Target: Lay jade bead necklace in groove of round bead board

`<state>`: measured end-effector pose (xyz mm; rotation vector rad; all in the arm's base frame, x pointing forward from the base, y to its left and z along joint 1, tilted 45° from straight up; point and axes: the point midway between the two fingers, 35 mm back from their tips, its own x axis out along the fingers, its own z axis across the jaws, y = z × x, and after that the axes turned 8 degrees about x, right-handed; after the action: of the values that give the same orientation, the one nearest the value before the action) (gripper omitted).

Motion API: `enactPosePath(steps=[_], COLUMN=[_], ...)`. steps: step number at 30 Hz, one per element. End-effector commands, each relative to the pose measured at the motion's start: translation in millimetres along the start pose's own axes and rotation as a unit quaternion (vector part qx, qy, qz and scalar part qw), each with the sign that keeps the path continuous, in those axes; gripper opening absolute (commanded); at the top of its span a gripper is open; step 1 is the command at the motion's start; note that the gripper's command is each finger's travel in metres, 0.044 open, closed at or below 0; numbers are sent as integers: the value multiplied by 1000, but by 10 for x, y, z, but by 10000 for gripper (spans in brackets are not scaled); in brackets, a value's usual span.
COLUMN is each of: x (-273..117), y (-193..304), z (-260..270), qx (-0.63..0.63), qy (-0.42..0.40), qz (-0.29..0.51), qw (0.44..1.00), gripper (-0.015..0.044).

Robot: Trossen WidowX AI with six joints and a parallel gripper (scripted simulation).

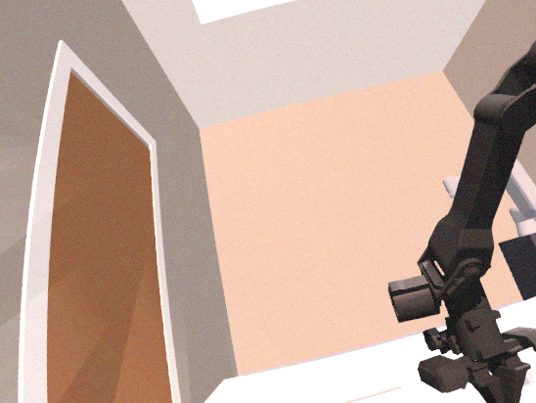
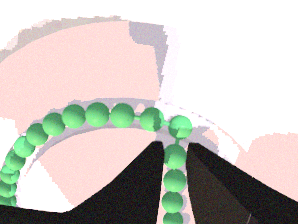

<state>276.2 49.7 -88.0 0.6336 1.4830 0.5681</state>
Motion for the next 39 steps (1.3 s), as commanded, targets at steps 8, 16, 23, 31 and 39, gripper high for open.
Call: enactPosePath(steps=[8, 16, 23, 31, 39], x=[0, 0, -61, -60, -58], y=[1, 1, -12, -88, -87], z=[1, 1, -41, -121, -121], qx=[0, 0, 5, 5, 5], qy=[0, 0, 2, 2, 2], qz=[0, 0, 2, 2, 2], qw=[1000, 1000, 1000, 1000, 1000], gripper=[0, 0, 0, 0, 0])
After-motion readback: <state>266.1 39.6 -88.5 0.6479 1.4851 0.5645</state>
